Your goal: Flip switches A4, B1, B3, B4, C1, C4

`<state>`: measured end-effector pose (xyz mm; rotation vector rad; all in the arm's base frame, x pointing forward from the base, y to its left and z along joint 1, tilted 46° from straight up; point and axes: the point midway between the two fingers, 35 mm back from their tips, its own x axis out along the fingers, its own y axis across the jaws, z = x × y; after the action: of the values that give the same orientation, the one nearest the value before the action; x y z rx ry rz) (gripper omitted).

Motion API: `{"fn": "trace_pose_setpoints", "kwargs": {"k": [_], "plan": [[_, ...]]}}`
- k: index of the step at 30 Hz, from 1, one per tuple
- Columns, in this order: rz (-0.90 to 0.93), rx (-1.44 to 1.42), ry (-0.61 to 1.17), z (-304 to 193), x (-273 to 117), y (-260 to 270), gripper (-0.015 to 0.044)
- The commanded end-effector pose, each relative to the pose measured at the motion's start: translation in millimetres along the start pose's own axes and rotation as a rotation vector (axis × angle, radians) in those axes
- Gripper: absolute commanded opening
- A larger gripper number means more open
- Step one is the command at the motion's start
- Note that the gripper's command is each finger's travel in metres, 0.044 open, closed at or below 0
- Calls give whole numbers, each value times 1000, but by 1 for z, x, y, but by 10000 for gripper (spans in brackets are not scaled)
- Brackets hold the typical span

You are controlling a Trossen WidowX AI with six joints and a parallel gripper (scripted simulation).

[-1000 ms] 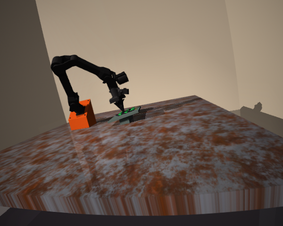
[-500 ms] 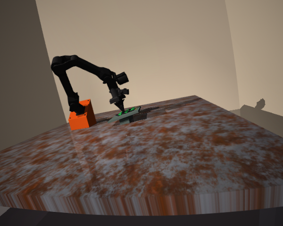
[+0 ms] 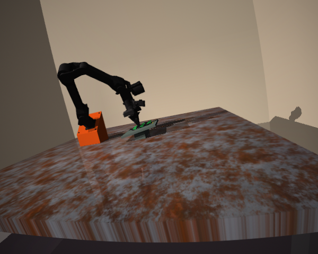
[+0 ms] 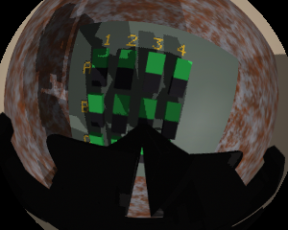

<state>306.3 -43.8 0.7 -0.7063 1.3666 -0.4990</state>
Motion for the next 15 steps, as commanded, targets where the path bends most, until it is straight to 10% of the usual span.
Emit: {"fn": "trace_pose_setpoints", "kwargs": {"k": [1,15], "plan": [[-4,-2,0,0,1,-1,0],[3,-1,16,4,-38,1,0]]}}
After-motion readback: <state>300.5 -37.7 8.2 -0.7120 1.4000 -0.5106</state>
